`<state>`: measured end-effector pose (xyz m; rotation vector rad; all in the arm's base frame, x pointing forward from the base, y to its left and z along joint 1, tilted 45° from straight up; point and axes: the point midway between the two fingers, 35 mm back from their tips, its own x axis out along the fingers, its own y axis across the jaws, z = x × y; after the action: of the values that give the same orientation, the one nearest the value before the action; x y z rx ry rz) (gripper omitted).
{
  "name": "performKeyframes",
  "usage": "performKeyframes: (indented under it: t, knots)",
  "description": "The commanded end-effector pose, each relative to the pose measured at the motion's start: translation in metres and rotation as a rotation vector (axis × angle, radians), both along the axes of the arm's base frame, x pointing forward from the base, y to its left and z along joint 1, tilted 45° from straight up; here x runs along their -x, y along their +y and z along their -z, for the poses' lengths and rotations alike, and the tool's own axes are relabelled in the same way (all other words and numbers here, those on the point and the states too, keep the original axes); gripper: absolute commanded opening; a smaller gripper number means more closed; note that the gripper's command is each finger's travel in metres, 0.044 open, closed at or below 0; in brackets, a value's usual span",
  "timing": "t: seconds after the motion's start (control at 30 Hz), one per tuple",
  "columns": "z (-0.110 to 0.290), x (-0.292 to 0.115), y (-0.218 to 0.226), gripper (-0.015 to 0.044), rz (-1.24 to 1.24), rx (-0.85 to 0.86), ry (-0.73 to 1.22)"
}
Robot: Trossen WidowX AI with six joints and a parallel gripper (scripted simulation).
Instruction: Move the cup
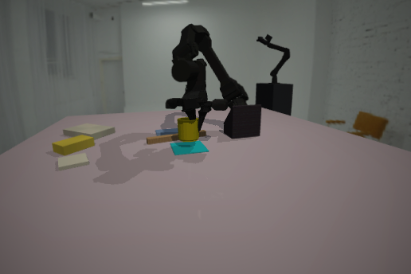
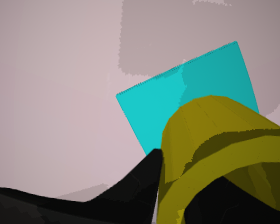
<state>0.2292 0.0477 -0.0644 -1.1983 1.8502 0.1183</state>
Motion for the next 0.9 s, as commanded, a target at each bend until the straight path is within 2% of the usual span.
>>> performKeyframes:
  t: [0.0,0.77,0.87]
  knots:
    - [0.004,0.001,-0.005,0.0000,-0.005,0.003,0.003]
    - [0.013,0.003,-0.013,0.0000,0.001,0.002,0.001]
    - [0.013,0.003,-0.013,0.0079,0.001,0.002,0.001]
